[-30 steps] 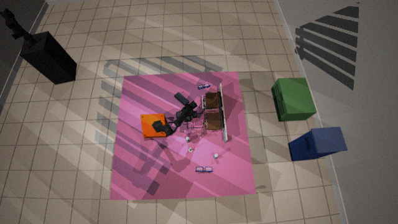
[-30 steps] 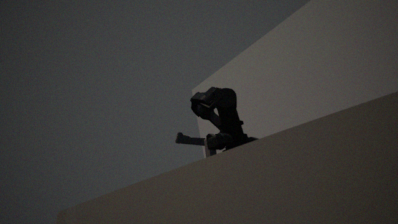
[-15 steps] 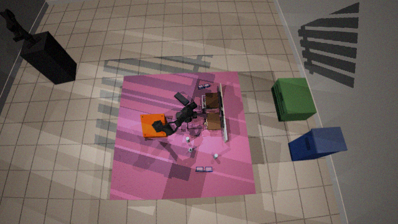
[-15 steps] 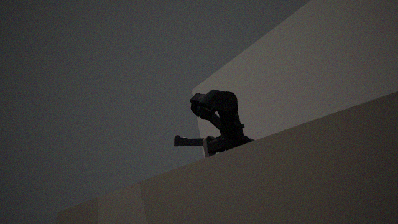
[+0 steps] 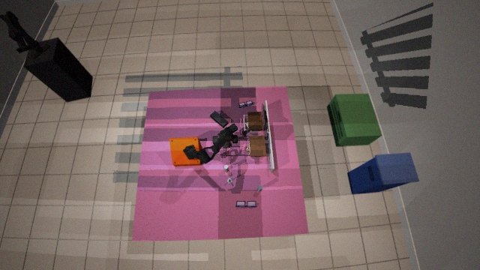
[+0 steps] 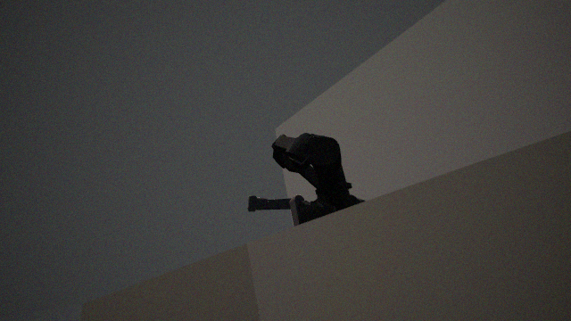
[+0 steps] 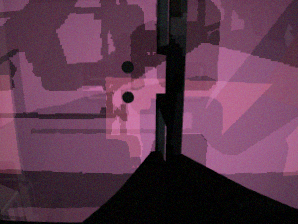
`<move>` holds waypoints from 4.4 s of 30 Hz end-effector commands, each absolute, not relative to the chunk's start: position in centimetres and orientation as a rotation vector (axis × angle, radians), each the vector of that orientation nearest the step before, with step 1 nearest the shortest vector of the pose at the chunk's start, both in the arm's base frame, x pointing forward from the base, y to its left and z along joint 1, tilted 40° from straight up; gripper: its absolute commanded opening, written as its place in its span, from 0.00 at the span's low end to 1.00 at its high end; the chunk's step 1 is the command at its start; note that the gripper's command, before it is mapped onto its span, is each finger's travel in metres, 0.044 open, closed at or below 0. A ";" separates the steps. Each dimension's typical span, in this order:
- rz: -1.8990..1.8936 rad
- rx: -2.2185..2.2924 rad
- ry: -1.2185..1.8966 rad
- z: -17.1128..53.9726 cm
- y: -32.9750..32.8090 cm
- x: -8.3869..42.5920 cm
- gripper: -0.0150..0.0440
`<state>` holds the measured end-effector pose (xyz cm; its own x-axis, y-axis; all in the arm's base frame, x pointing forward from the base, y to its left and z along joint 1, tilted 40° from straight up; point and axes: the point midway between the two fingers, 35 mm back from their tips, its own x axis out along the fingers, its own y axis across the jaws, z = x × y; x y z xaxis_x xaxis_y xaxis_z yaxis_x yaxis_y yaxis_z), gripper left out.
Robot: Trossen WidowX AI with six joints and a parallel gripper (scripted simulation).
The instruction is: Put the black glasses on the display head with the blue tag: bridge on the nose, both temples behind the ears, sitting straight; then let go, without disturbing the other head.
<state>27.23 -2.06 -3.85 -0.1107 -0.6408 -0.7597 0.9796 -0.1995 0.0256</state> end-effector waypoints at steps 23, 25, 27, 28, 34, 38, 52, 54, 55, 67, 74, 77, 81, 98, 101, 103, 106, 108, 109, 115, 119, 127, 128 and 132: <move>-1.640 0.759 0.602 -5.3 -3.5 26.7 0.25; -1.640 0.759 0.602 -5.4 -3.6 26.7 0.25; -1.640 0.759 0.602 -5.4 -3.6 26.7 0.25; -1.640 0.760 0.603 -5.4 -3.6 26.7 0.25; -1.639 0.763 0.605 -5.4 -3.7 26.8 0.25; -1.638 0.767 0.608 -5.4 -3.8 27.3 0.25; -1.635 0.773 0.611 -5.3 -4.2 29.4 0.25; -1.636 0.770 0.609 -5.3 -4.3 29.7 0.25; -1.637 0.769 0.607 -5.3 -4.3 29.8 0.25; -1.638 0.764 0.602 -5.3 -4.7 31.6 0.25; -1.638 0.764 0.602 -5.3 -4.9 32.7 0.25; -1.637 0.765 0.602 -5.2 -5.0 33.1 0.25; -1.637 0.765 0.601 -5.2 -5.1 33.7 0.25; -1.637 0.766 0.600 -5.1 -5.6 36.3 0.25; -1.637 0.766 0.600 -5.1 -5.7 36.7 0.25; -1.637 0.766 0.600 -5.0 -5.7 37.0 0.25; -1.636 0.766 0.600 -5.0 -5.8 37.4 0.25; -1.636 0.766 0.599 -5.0 -5.9 37.7 0.25; -1.636 0.766 0.599 -5.0 -5.9 37.9 0.25; -1.636 0.767 0.599 -5.0 -6.1 38.8 0.25; -1.636 0.767 0.599 -5.0 -6.2 39.3 0.25; -1.636 0.767 0.598 -5.0 -6.4 40.3 0.25; -1.636 0.767 0.598 -5.0 -6.5 40.4 0.25; -1.636 0.767 0.598 -5.0 -6.6 41.0 0.25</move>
